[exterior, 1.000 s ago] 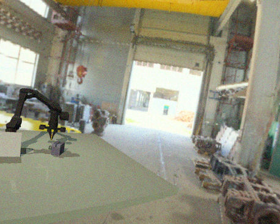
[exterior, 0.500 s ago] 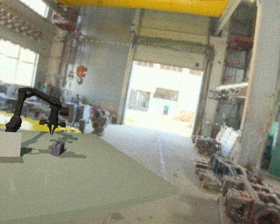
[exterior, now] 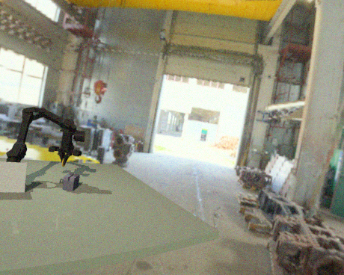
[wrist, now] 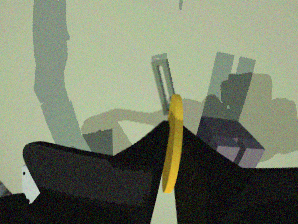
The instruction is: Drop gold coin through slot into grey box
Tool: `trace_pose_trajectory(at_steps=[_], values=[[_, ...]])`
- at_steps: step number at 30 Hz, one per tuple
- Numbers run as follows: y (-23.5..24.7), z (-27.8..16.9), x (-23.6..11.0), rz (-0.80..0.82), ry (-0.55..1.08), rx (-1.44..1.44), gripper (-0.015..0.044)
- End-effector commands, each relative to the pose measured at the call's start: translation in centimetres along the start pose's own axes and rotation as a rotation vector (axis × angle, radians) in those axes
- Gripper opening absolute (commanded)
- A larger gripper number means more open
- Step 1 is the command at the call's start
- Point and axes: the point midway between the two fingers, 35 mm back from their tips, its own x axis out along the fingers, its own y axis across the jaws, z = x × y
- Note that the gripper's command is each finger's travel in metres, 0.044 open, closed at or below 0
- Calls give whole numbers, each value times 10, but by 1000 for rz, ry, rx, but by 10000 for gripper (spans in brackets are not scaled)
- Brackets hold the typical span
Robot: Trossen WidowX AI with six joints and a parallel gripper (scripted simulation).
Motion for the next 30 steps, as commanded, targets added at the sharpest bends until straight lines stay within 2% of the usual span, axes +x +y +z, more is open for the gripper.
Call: trace_pose_trajectory(at_steps=[1, 30], values=[[-2, -2, 0, 1, 5, 21, 0], [-59, -49, -1, -6, 13, 28, 0]])
